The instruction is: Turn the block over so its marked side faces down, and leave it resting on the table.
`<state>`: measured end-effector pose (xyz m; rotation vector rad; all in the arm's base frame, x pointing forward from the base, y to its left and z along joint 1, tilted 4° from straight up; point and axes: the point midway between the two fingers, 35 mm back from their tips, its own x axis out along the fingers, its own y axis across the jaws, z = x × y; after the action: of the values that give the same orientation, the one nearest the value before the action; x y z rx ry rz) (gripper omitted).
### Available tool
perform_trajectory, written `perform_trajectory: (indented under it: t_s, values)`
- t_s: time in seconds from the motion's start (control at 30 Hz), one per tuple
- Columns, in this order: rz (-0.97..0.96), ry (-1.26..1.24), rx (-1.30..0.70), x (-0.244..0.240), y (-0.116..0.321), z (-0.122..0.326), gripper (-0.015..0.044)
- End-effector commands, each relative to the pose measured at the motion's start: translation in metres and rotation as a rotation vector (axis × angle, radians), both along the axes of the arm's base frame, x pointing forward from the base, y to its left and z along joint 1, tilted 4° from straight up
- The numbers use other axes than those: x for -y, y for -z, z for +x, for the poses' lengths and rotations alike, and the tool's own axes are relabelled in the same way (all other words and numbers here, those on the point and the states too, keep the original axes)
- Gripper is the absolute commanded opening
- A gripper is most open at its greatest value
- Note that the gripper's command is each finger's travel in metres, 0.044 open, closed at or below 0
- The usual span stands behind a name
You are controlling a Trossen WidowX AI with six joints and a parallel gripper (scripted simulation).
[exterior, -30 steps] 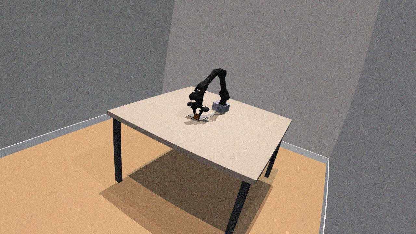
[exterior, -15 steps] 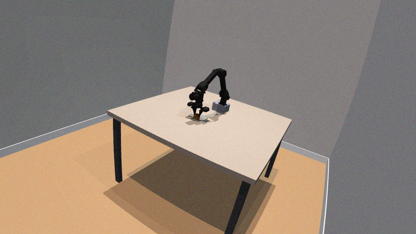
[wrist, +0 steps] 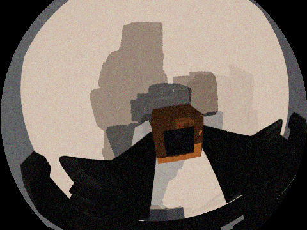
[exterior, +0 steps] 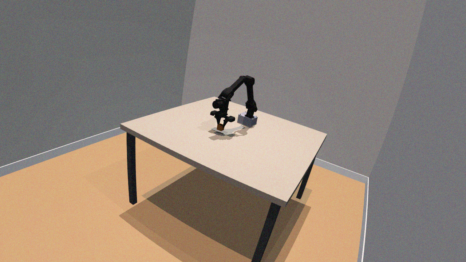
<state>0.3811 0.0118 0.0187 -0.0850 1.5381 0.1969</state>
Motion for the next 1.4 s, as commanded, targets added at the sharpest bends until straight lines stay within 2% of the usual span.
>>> perform_trajectory:
  t_s: [0.0,0.97,1.37]
  values:
    - [0.01,0.004,0.041,0.0,0.0,0.001,0.0]
    - [0.09,0.033,0.475,0.0,0.006,-0.004,0.0]
    - [0.104,0.041,0.564,0.0,0.017,0.001,0.0]
